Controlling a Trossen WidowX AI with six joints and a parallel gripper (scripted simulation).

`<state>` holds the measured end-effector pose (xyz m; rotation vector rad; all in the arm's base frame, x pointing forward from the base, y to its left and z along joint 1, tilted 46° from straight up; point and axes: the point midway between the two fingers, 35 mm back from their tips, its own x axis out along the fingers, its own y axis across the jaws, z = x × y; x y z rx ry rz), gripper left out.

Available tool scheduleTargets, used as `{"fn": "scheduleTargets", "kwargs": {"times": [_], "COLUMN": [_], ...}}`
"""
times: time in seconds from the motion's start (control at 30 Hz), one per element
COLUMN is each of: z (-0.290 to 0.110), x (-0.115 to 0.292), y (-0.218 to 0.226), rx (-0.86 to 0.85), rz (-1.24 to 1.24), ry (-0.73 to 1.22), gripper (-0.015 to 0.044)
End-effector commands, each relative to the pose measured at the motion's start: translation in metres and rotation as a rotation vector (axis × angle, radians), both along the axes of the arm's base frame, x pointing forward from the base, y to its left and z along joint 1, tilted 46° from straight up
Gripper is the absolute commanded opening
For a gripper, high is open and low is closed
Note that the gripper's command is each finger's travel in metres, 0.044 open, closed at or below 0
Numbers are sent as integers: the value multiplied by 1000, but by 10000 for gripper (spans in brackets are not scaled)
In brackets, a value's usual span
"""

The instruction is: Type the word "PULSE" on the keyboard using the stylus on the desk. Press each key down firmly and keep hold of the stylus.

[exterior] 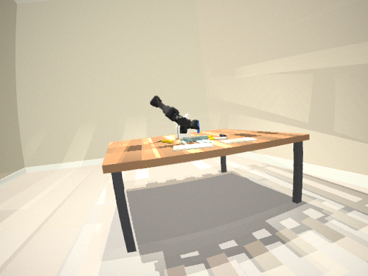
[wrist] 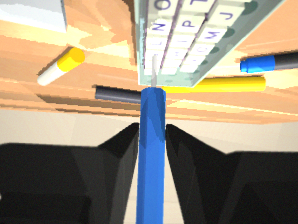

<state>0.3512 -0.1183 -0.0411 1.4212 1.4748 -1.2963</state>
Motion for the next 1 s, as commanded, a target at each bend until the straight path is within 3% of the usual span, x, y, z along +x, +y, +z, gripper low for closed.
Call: {"fn": "scheduleTargets", "kwargs": {"times": [0.0, 0.97], "z": [-2, -10], "x": [-1, -3], "y": [-2, -9], "rx": [-1, -1], "rz": [4, 4], "ry": [1, 1], "gripper": [81, 81]}}
